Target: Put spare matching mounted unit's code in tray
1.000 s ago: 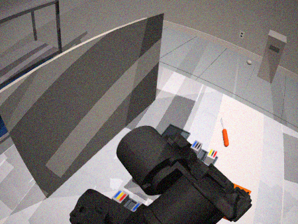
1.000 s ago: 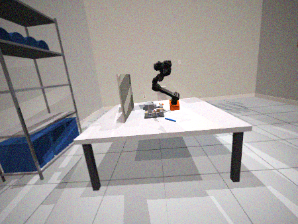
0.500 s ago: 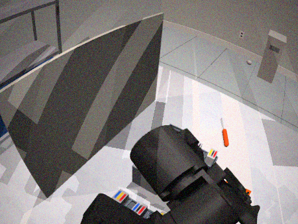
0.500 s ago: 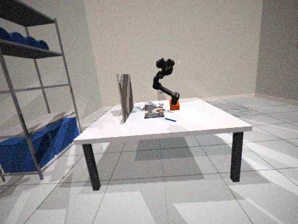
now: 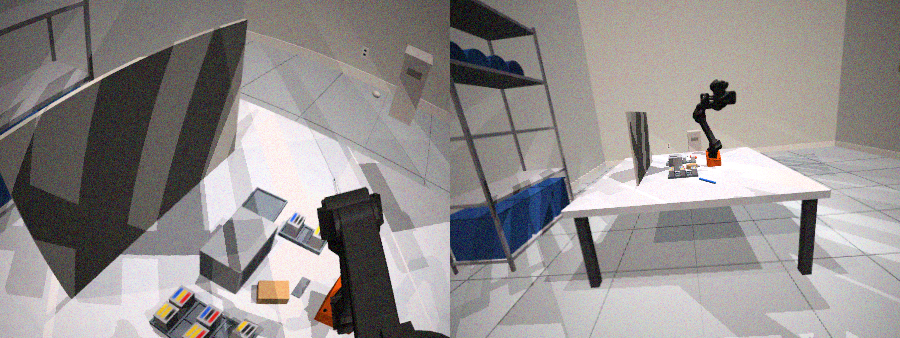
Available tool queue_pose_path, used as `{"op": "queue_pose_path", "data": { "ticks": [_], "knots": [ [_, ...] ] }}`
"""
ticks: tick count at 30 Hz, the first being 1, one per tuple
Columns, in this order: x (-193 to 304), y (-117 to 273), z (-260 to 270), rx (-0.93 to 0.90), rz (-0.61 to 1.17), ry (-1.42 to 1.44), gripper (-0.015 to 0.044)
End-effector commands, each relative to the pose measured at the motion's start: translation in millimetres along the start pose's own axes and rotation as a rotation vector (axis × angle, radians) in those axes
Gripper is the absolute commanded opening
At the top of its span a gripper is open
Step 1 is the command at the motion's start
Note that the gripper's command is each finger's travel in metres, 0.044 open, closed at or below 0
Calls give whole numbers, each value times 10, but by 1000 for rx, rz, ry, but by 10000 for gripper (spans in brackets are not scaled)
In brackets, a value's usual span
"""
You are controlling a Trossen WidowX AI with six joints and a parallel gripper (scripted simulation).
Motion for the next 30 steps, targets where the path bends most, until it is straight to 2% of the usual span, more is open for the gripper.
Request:
{"op": "queue_pose_path", "data": {
  "ticks": [1, 8, 17, 23, 30],
  "knots": [
    [137, -150, 242, 3, -38, 199, 440],
    [596, -553, 444, 17, -13, 517, 440],
    [1170, -1043, 263, 51, 115, 743, 440],
    [1677, -1453, -241, 97, 320, 927, 440],
    [2064, -1741, -1168, 212, 586, 1030, 440]
  ]
}}
Point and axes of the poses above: the point midway between the two fingers, 35 mm back from their tips, its own y axis back along the fingers, its own z axis across the jaws, x = y × z, the point moved 4 cm from there along y, back along the fingers, and after that the axes turned 2 degrees about -y, right-handed, at the moved point
